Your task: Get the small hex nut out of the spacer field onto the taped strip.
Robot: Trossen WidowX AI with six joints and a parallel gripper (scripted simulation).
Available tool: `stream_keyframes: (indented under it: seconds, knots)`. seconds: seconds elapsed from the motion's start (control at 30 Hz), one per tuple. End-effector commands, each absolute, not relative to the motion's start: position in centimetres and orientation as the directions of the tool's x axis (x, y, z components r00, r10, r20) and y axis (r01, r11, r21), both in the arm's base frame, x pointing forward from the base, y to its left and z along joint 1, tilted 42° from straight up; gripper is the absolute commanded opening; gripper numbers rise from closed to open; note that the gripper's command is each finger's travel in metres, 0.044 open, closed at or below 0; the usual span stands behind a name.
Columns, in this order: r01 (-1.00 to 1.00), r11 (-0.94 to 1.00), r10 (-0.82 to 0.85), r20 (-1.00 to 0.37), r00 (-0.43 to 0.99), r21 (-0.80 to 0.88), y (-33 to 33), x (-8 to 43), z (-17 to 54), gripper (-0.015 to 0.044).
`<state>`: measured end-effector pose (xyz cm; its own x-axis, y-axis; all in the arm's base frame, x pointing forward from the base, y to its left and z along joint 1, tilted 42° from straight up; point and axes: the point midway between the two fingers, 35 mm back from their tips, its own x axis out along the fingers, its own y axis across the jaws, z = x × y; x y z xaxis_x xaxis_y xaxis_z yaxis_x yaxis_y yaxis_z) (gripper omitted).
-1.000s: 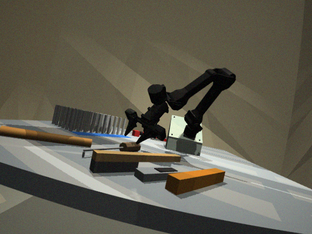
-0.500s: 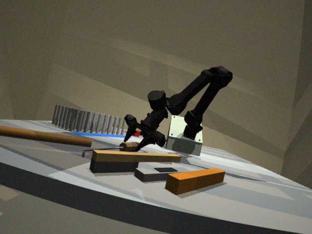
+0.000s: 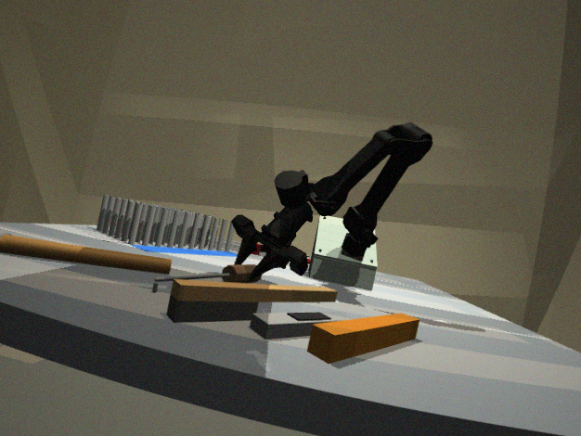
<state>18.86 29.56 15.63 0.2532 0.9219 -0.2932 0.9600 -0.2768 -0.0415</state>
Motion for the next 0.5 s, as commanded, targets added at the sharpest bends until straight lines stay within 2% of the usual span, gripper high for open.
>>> stream_keyframes:
  seconds: [0.0,0.03,0.47]
  knots:
    - [0.960,-0.278,0.918,-0.305,0.253,-0.042,29.0,19.5,16.2,0.0023]
    - [0.960,-0.278,0.917,-0.307,0.253,-0.040,28.7,19.8,16.5,0.0000]
    - [0.961,-0.273,0.912,-0.325,0.250,-0.029,24.4,22.1,21.5,0.0000]
